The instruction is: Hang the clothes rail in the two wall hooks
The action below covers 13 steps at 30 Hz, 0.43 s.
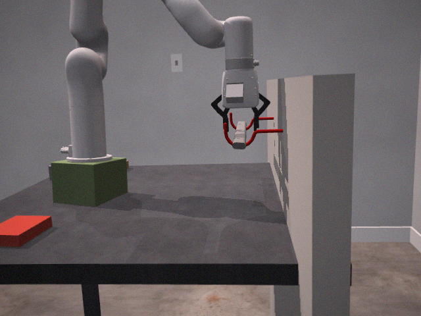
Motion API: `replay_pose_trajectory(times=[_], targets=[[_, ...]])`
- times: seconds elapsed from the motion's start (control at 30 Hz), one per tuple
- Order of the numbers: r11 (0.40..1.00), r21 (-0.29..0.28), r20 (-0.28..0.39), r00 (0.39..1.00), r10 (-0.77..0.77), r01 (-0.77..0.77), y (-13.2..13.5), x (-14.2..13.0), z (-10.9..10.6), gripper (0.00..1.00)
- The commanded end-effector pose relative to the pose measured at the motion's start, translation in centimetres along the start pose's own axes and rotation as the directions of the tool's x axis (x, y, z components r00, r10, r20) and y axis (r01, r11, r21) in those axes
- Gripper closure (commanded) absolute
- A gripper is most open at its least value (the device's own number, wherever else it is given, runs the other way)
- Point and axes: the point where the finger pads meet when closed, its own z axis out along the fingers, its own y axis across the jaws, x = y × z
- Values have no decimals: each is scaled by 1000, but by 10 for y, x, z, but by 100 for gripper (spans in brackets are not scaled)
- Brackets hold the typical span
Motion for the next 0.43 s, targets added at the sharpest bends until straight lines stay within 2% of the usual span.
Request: replay_pose_trajectory(times=[0.0,0.4], targets=[[1000,4,0,1000,0,0,-2,0,-3,19],[1000,4,0,1000,0,0,-2,0,-7,19]])
